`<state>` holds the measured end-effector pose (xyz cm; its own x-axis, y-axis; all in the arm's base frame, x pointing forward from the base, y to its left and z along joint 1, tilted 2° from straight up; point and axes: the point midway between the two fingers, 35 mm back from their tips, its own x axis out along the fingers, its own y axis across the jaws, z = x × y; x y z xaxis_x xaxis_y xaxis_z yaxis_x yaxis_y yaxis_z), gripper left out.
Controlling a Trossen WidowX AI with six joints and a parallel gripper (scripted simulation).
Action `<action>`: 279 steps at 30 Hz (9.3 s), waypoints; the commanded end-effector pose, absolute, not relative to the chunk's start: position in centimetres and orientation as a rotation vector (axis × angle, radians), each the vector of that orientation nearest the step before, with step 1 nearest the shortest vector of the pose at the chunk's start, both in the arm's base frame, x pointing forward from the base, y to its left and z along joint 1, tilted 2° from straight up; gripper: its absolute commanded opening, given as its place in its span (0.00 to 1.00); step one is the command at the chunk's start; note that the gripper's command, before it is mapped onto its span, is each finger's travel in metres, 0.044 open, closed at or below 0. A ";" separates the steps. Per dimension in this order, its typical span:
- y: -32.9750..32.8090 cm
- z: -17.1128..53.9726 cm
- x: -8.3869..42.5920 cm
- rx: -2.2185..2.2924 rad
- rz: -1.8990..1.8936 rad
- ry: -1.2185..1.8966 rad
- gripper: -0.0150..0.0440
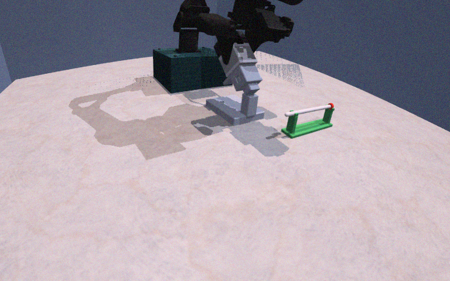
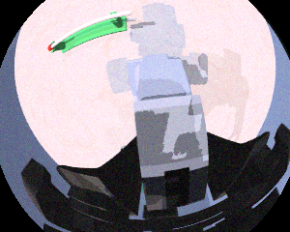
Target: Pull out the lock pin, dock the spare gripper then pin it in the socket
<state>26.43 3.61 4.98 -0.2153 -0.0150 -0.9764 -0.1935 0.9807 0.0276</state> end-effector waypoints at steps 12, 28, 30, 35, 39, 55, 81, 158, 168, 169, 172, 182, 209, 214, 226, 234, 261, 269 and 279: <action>3.6 5.0 26.4 -0.154 0.165 1.782 1.00; 3.2 6.8 24.6 -0.152 0.162 1.784 1.00; 3.2 7.1 24.4 -0.151 0.162 1.784 1.00; 3.0 7.8 23.8 -0.149 0.160 1.785 1.00; 2.9 8.3 23.3 -0.148 0.159 1.786 1.00; 2.5 10.3 21.4 -0.141 0.153 1.793 1.00; 2.3 14.5 20.7 -0.134 0.147 1.810 1.00; 16.0 2.6 38.2 -1.471 1.164 1.287 0.56; 16.2 1.0 38.1 -1.471 1.164 1.287 0.56; 16.2 0.9 38.1 -1.471 1.164 1.287 0.56; 16.3 0.4 38.1 -1.471 1.164 1.287 0.56; 16.4 -1.3 38.1 -1.471 1.165 1.287 0.56; 16.6 -3.8 38.0 -1.470 1.165 1.287 0.56; 16.6 -3.8 38.0 -1.470 1.165 1.287 0.56; 16.6 -3.8 38.0 -1.470 1.165 1.287 0.25; 16.6 -3.6 38.0 -1.470 1.165 1.287 0.25; 16.3 2.4 38.0 -1.471 1.169 1.285 0.25; 16.5 2.7 37.3 -1.482 1.178 1.274 0.25; 16.7 3.7 34.4 -1.493 1.190 1.265 0.25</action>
